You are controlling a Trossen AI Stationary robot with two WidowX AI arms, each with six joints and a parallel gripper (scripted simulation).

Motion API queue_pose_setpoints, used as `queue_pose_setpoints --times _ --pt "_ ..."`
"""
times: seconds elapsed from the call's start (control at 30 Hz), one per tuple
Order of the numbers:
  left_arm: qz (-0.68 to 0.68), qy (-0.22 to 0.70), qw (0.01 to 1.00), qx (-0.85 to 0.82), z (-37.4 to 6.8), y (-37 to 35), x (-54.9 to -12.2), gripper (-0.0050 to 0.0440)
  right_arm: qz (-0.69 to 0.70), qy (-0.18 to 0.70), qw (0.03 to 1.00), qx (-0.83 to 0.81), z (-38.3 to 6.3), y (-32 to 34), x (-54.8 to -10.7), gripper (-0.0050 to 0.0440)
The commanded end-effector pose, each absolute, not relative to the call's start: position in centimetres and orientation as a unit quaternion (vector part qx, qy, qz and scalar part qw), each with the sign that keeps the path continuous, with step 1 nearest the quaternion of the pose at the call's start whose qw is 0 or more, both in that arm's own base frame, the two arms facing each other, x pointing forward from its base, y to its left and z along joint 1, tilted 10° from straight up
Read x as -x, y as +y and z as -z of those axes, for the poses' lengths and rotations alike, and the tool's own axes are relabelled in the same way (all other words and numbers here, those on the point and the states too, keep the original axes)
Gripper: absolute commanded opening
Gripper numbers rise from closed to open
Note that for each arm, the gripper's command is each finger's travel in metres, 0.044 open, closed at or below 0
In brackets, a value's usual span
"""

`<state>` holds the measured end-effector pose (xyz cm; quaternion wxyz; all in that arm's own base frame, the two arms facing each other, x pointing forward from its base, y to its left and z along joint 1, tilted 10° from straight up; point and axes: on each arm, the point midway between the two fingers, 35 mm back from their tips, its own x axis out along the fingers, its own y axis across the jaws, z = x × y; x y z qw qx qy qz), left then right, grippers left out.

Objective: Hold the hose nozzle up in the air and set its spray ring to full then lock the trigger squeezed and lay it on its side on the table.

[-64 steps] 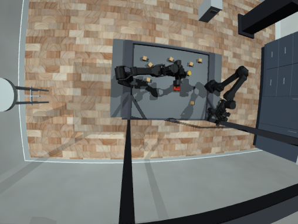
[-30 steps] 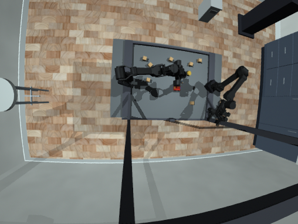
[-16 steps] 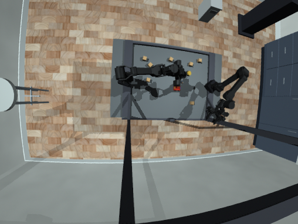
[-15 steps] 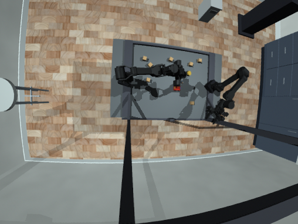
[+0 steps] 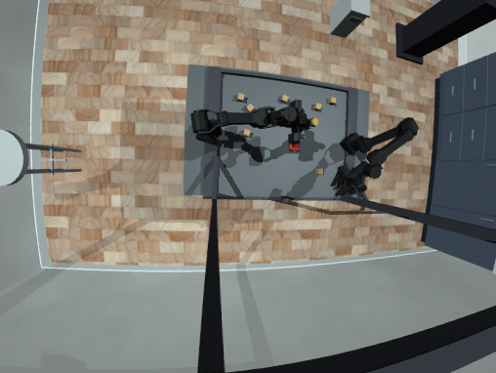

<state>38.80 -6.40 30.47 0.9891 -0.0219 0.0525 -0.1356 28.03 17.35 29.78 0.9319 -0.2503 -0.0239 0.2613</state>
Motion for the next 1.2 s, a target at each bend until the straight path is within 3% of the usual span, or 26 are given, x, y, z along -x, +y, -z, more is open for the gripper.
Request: queue_pose_setpoints --times 0.0,0.4,1.17 --pt "0.137 0.023 0.990 0.021 -32.8 -6.3 -38.4 0.0173 -0.223 -0.026 0.927 0.302 -30.5 15.4 -29.7 0.0408" --pt "0.137 0.023 0.990 0.021 -32.8 -6.3 -38.4 0.0173 -0.123 0.035 0.876 0.465 -28.9 8.1 -33.2 0.0408" --pt "0.137 0.023 0.990 0.021 -32.8 -6.3 -38.4 0.0173 -0.034 0.174 0.737 0.652 -26.4 -3.5 -34.7 0.0408"
